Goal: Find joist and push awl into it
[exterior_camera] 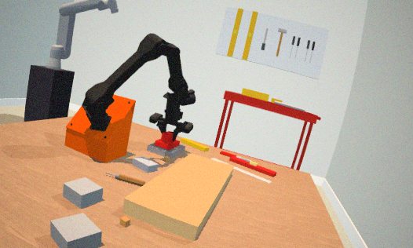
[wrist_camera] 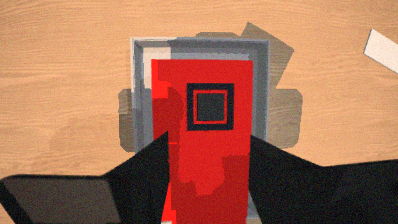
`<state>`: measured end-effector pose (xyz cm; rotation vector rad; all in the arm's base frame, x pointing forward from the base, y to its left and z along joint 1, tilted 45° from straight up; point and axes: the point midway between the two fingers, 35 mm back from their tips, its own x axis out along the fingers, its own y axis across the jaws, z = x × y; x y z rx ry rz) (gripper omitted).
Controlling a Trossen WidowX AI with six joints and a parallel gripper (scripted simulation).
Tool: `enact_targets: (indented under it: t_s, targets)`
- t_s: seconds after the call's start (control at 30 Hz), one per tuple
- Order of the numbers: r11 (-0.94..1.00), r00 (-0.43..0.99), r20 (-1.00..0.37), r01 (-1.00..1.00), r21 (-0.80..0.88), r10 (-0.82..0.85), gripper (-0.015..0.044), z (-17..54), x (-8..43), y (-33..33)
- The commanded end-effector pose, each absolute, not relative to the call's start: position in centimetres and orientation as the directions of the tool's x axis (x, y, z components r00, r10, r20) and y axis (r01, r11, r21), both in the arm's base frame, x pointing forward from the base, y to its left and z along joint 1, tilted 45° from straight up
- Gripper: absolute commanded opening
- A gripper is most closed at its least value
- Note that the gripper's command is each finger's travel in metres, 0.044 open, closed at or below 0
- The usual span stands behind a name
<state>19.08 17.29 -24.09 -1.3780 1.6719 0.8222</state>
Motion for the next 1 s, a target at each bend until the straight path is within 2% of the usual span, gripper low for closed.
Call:
enact_targets:
  t_s: [0.0,0.47,0.97]
  targets:
    - [0.191,-0.081,-0.885,-0.982,-0.009,-0.458,0.0,-24.5,19.1,17.0]
    - [0.191,-0.081,-0.885,-0.982,-0.009,-0.458,0.0,-25.6,18.9,15.9]
    - [0.194,-0.085,-0.884,-0.981,-0.006,-0.46,0.0394,-24.3,19.2,17.2]
